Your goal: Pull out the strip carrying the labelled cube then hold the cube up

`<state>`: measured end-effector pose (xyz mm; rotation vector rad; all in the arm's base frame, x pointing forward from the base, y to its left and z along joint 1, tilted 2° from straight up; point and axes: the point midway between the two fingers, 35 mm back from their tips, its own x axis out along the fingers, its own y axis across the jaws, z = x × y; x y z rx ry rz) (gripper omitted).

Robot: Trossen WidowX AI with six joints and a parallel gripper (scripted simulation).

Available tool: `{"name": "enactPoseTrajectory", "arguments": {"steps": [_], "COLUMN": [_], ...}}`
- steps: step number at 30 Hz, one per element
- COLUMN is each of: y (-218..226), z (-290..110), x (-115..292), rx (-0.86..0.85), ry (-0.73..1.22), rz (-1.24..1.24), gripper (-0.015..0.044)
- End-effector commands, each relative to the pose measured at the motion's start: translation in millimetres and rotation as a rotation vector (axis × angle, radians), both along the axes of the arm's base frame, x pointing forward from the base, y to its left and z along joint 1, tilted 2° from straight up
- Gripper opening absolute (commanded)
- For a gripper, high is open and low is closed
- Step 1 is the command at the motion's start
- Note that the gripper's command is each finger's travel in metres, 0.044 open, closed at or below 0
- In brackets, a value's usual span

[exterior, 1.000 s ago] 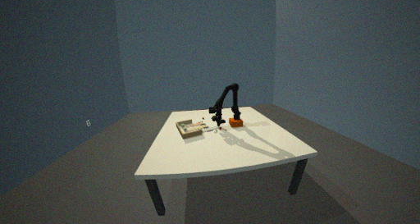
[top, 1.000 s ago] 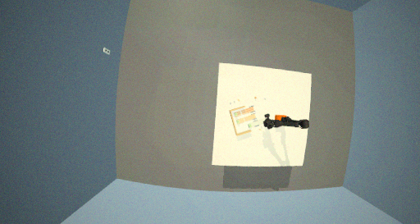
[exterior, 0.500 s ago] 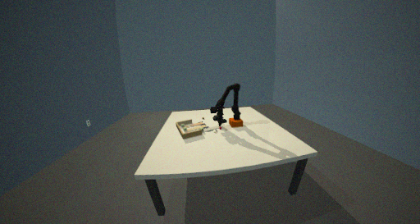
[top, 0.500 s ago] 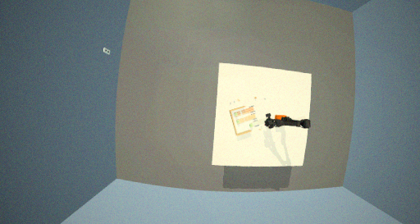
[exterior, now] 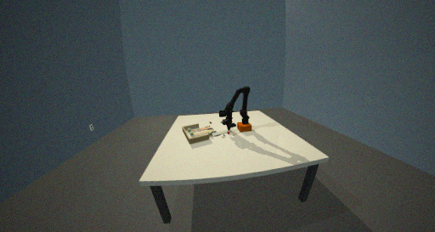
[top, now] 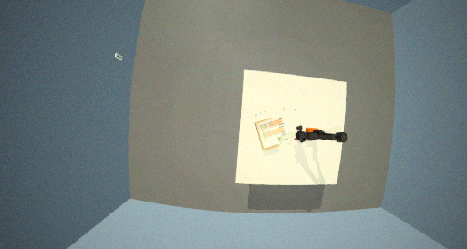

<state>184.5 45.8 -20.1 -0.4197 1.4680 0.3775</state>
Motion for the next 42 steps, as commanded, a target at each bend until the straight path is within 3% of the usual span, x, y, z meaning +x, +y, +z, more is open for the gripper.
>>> {"name": "enactPoseTrajectory", "arguments": {"steps": [1, 40, 42], "y": [-6.6, -8.0, -3.8], "z": [-5.1, -5.2, 8.2], "x": [-16.0, -18.5, -6.6], "rx": [-0.011, -0.011, -0.002], "ry": [0.036, 0.037, 0.010], "rz": [0.002, 0.002, -0.001], "gripper": [0.0000, 0.0000, 0.0000]}}
